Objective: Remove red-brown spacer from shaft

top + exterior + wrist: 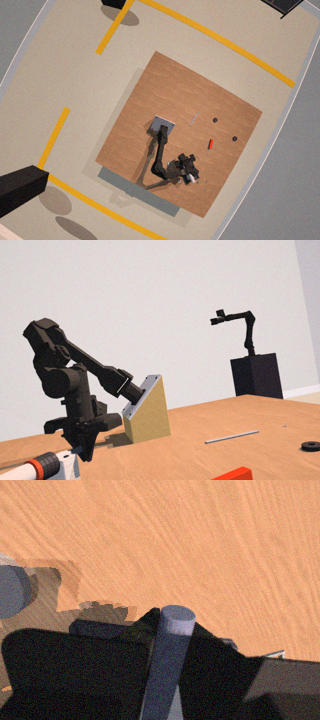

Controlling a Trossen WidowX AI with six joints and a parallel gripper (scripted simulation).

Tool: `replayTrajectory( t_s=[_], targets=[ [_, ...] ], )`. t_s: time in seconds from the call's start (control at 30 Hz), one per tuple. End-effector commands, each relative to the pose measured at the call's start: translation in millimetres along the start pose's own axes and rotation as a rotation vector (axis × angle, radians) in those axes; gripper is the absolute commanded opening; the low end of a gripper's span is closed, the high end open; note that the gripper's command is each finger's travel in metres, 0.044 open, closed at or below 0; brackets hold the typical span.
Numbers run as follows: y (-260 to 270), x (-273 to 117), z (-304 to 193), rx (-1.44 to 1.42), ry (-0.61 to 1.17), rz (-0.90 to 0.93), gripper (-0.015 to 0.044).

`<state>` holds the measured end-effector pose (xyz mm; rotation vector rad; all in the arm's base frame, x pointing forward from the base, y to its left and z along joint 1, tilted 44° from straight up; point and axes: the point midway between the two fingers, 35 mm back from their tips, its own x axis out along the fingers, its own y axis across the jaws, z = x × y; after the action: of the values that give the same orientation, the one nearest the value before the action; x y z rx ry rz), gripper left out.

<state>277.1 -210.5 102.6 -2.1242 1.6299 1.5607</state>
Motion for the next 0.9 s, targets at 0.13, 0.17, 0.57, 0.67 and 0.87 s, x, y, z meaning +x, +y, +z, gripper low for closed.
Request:
replayTrajectory(
  t_s=[0.13, 0.17, 0.57, 0.67, 0.87],
  targets=[
    [-0.1, 0.0, 2.0, 0.001, -0.002, 0.000, 0.0000],
    [-0.1, 0.0, 2.1, 0.001, -0.002, 0.000, 0.0000],
    [-0.1, 0.0, 3.3, 0.001, -0.002, 0.000, 0.0000],
    [-0.1, 0.0, 3.6, 0.001, -0.002, 0.000, 0.0000],
    [-0.2, 0.0, 4.2, 0.001, -0.002, 0.000, 0.0000]
  ],
)
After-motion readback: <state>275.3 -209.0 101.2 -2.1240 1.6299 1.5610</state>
